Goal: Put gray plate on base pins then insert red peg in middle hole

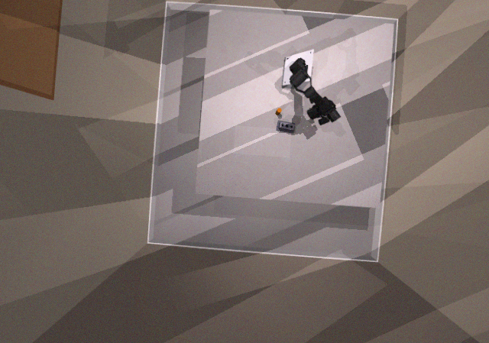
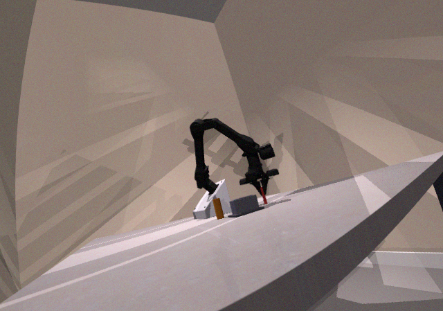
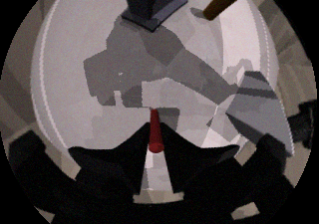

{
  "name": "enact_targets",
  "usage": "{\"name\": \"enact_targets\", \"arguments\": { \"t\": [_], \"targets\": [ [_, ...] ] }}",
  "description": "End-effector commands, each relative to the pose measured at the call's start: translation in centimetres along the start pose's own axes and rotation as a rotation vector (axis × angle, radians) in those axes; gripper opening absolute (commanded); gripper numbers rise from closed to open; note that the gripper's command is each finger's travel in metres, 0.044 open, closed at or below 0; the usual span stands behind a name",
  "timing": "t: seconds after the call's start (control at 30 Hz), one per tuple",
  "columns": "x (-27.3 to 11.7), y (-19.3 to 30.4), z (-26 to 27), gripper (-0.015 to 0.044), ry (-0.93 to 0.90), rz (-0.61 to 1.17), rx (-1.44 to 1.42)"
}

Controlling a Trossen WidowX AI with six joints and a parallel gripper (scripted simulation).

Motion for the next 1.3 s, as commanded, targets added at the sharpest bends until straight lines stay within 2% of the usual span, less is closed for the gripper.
{"name": "enact_targets", "arguments": {
  "t": [0.0,0.23,1.03,1.07,1.27],
  "targets": [
    [0.1,0.0,0.0,0.0006,0.002,-0.003,-0.007],
    [-0.6,0.0,0.1,0.0,0.002,-0.002,-0.007],
    [-8.0,0.2,0.7,0.0,0.0,0.002,-0.008],
    [-7.0,0.2,0.6,0.0,0.006,-0.003,-0.017],
    [-7.1,-0.7,1.0,0.0,0.003,0.004,-0.02]
  ]
}}
Point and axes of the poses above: the point midway between the two fingers, 35 mm back from their tips, its own x axis out along the fingers, its own z axis across the jaws, y = z × x, the point moved 1 cm from there along -x, back along the fingers, and after that the axes turned 1 degree about x, right-handed, at the moved point
